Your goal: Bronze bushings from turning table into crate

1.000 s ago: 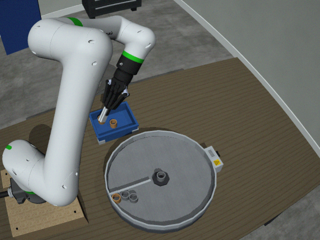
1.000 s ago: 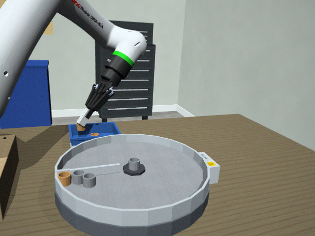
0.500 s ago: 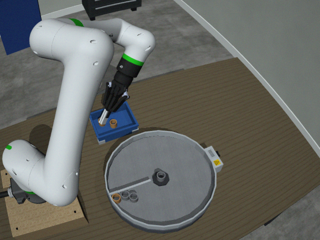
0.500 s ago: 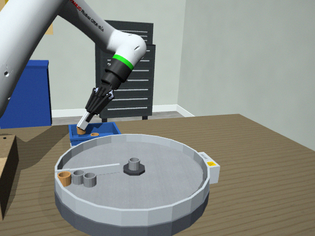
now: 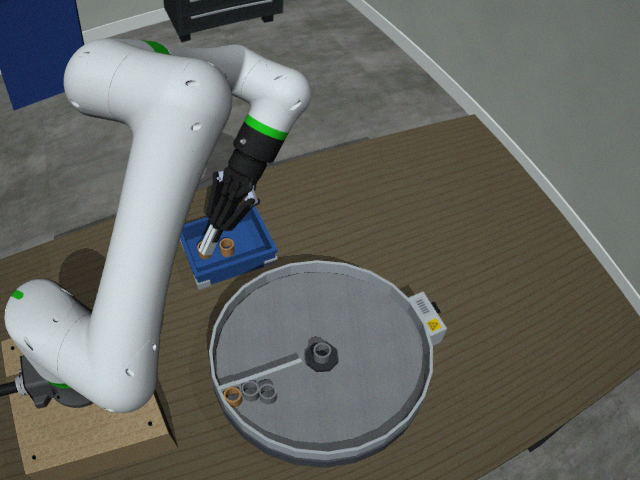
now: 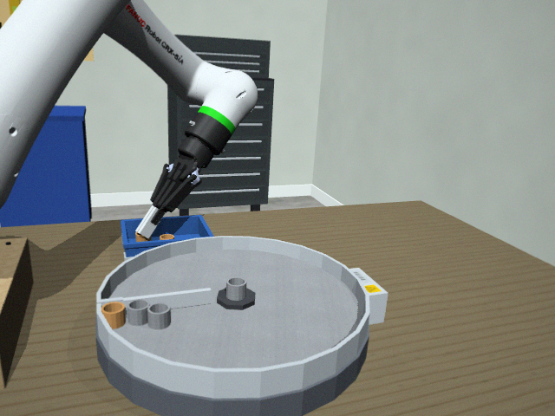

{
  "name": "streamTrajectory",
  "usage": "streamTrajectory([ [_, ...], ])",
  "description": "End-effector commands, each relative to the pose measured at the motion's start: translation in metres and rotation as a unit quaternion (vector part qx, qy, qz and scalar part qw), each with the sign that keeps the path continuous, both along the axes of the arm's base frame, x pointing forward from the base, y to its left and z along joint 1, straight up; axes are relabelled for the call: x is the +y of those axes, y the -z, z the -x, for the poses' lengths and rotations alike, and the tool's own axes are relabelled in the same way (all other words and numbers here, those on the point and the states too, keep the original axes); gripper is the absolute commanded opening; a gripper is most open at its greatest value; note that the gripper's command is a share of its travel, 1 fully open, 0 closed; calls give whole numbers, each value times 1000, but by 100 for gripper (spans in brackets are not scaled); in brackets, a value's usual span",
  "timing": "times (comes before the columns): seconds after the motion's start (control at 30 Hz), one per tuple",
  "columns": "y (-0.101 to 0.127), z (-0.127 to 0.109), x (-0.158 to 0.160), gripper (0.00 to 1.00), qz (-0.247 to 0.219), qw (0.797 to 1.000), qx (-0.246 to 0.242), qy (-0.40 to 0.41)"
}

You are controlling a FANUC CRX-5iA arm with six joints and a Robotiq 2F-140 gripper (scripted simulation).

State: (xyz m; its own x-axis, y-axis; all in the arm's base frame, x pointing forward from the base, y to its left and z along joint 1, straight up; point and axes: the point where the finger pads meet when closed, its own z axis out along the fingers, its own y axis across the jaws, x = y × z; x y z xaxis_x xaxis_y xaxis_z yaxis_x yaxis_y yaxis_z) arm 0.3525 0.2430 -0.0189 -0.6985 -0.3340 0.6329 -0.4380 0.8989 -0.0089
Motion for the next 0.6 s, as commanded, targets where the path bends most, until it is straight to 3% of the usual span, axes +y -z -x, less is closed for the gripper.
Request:
streamTrajectory([
  [0.0, 2, 0, 0, 0, 0, 1000, 0, 0],
  [0.57, 6, 0, 0, 0, 0, 1000, 0, 0],
])
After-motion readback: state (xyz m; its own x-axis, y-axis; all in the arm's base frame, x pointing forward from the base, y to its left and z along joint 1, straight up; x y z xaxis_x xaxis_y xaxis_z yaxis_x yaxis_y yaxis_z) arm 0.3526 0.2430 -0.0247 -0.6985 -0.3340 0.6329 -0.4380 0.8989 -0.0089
